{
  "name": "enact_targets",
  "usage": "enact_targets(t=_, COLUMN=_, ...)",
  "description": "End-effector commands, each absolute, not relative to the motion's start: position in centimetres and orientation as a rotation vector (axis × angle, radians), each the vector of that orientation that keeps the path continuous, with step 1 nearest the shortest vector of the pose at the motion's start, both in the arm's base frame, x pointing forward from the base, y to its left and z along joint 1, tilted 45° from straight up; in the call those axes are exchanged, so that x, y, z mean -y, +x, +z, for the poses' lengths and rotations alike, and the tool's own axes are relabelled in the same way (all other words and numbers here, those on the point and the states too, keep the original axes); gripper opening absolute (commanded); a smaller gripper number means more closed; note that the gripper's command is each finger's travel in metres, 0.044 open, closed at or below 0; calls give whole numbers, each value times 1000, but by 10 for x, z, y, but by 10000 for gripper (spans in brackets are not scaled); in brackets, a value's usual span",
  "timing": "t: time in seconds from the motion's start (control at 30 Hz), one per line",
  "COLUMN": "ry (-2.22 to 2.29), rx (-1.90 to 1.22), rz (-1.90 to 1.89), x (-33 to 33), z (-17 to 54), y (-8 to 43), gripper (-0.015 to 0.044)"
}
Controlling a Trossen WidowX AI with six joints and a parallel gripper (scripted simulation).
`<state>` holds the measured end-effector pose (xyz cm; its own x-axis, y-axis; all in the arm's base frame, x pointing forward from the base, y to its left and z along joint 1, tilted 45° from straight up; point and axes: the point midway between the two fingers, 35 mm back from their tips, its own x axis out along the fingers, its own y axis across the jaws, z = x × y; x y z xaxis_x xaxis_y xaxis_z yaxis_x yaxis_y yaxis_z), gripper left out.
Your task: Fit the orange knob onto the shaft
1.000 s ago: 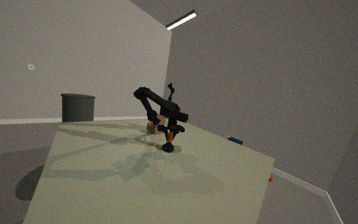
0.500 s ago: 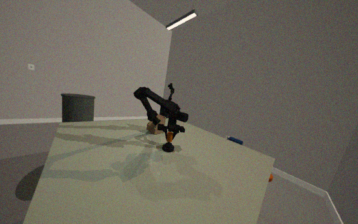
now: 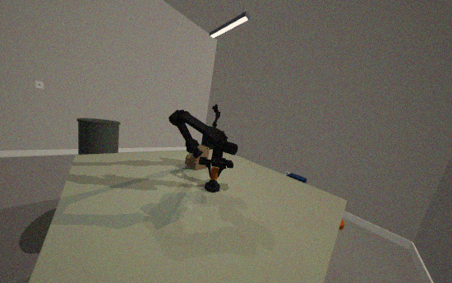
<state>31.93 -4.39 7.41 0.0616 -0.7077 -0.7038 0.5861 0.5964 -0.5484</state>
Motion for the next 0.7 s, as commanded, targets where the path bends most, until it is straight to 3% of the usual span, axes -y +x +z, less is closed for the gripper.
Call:
enact_targets(t=0.0, ry=-125, rx=-1142, rz=-985, x=44, z=74, y=320, gripper=0)
enact_targets(t=0.67, ry=43, rx=-1032, rz=-1098, x=43, z=76, y=321, gripper=0)
